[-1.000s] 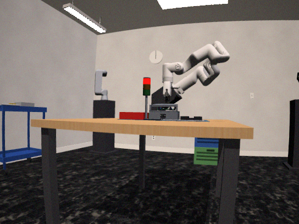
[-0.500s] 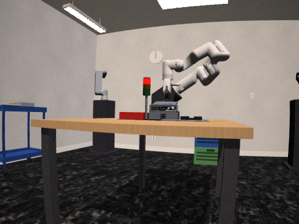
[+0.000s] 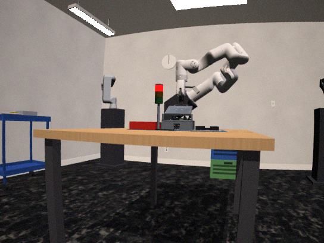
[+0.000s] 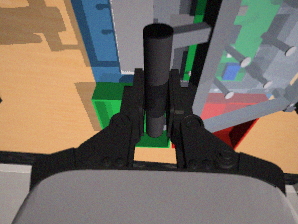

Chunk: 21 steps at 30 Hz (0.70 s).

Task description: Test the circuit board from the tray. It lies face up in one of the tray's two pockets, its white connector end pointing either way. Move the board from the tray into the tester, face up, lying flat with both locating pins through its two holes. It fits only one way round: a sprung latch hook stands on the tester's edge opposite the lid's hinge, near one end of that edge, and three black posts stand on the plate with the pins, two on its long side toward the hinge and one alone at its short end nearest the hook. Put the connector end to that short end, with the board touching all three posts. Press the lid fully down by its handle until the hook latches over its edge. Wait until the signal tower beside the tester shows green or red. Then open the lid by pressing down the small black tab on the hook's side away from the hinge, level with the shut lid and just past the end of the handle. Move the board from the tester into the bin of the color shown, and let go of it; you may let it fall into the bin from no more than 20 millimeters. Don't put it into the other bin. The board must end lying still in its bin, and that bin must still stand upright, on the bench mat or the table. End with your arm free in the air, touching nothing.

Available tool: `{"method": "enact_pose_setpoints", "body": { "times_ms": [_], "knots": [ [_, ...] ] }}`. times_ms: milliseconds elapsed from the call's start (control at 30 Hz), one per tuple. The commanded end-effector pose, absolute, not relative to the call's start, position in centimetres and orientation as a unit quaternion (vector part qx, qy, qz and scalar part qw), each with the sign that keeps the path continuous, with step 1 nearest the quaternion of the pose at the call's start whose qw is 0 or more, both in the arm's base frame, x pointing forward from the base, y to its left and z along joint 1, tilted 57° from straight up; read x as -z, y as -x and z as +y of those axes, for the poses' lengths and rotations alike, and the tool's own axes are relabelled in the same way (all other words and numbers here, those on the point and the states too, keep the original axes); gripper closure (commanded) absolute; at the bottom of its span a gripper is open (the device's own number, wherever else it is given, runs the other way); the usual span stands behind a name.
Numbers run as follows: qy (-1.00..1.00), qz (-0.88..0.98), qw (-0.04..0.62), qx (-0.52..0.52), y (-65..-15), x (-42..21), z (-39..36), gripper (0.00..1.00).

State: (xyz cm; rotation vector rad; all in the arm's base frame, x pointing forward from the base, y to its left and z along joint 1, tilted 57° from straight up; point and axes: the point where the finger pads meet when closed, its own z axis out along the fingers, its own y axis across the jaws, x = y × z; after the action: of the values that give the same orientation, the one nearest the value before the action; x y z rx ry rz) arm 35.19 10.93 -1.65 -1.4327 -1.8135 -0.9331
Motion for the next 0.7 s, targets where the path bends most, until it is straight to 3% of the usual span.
{"method": "enact_pose_setpoints", "body": {
  "times_ms": [0,667],
  "knots": [
    [0.545,-0.690,0.316,0.356,-36.0,0.9,10.0,1.00],
    [0.545,-0.690,0.316,0.356,-41.0,-3.1,5.7,1.00]
  ]
}}
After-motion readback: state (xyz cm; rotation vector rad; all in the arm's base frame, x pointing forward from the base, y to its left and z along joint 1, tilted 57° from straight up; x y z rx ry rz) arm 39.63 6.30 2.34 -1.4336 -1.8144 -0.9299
